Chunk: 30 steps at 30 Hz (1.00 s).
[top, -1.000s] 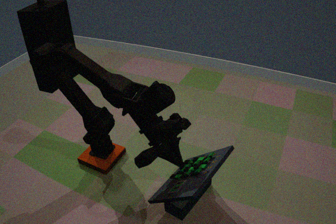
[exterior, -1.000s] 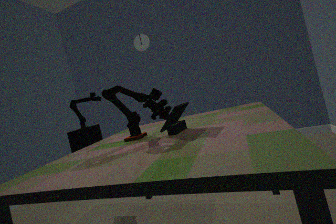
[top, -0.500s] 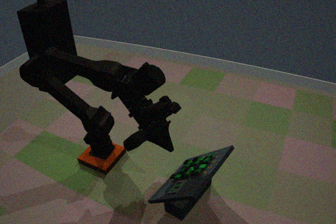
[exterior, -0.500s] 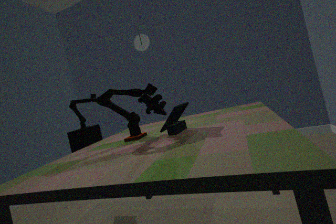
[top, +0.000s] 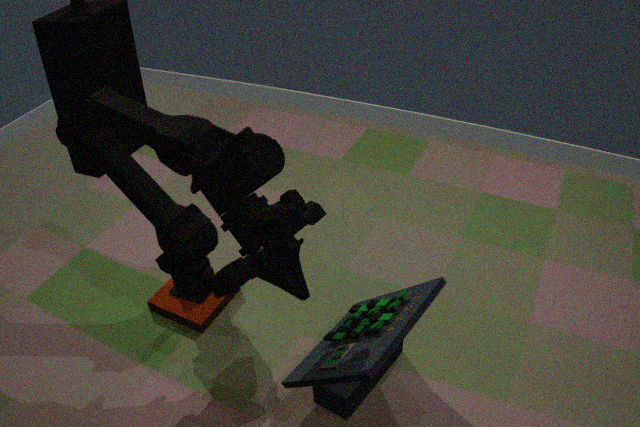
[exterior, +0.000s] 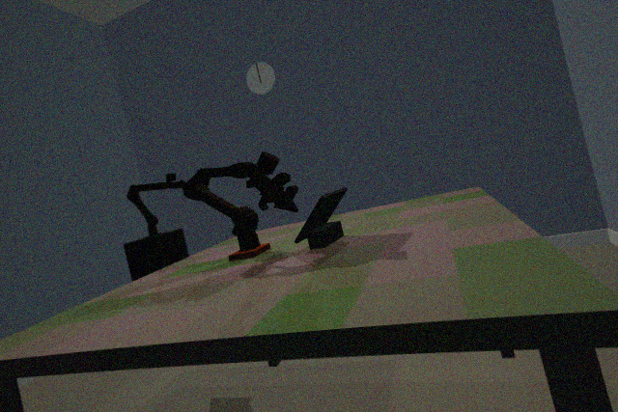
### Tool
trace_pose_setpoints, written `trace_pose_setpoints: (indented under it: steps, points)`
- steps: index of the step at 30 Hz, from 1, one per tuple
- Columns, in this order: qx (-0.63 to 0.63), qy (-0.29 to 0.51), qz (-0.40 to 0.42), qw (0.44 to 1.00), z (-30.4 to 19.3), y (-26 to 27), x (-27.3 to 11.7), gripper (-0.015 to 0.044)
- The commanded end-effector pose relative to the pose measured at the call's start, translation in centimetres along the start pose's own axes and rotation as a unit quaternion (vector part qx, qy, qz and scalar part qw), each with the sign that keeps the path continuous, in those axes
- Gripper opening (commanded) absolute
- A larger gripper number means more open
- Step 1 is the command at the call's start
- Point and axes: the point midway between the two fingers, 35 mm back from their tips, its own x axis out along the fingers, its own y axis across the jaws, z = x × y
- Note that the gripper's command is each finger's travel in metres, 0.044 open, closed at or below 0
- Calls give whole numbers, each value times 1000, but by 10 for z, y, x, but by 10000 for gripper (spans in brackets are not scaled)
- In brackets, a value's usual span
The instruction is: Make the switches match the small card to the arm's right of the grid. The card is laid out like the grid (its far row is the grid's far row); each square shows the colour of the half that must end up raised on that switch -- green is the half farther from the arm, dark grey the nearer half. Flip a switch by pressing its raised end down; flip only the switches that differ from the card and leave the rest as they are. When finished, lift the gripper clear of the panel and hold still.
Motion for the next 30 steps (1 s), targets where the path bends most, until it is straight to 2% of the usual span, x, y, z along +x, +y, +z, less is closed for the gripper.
trace_pose_setpoints:
  steps: [1,4,30]
  points:
    - [-4,-3,3,1000,-3,-3,17,0]
    - [-4,-10,3,1000,-4,-3,34,0]
    - [-4,-11,3,1000,-4,-3,58,0]
